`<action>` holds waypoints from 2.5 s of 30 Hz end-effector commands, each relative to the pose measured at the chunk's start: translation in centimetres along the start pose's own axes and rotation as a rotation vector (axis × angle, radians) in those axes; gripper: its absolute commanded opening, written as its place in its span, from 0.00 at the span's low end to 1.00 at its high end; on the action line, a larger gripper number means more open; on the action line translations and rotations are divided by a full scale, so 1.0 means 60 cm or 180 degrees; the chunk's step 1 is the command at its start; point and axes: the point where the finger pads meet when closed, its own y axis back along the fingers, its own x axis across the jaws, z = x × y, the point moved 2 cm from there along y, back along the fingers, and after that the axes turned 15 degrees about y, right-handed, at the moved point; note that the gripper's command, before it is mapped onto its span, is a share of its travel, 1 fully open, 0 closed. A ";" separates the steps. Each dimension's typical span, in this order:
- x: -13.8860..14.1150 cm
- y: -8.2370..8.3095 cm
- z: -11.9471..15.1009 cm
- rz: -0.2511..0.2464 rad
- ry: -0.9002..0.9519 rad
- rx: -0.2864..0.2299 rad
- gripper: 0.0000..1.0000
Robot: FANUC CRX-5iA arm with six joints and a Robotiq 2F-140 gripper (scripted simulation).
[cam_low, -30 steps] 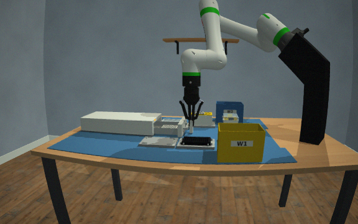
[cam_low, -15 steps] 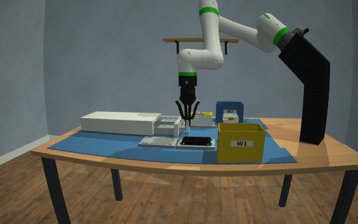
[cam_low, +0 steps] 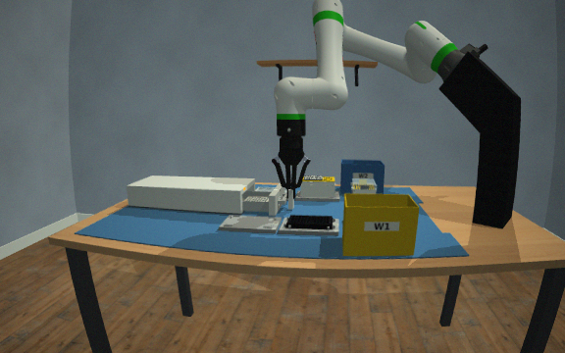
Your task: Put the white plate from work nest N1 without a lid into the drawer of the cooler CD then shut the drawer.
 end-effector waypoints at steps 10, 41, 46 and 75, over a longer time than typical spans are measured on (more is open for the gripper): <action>0.021 0.000 0.005 0.0001 0.0000 0.0000 0.00; 0.076 0.000 0.020 0.0001 0.0000 0.0000 0.00; 0.087 0.000 0.023 0.0001 0.0000 0.0000 0.00; 0.138 0.000 0.037 0.0001 0.0000 0.0000 0.00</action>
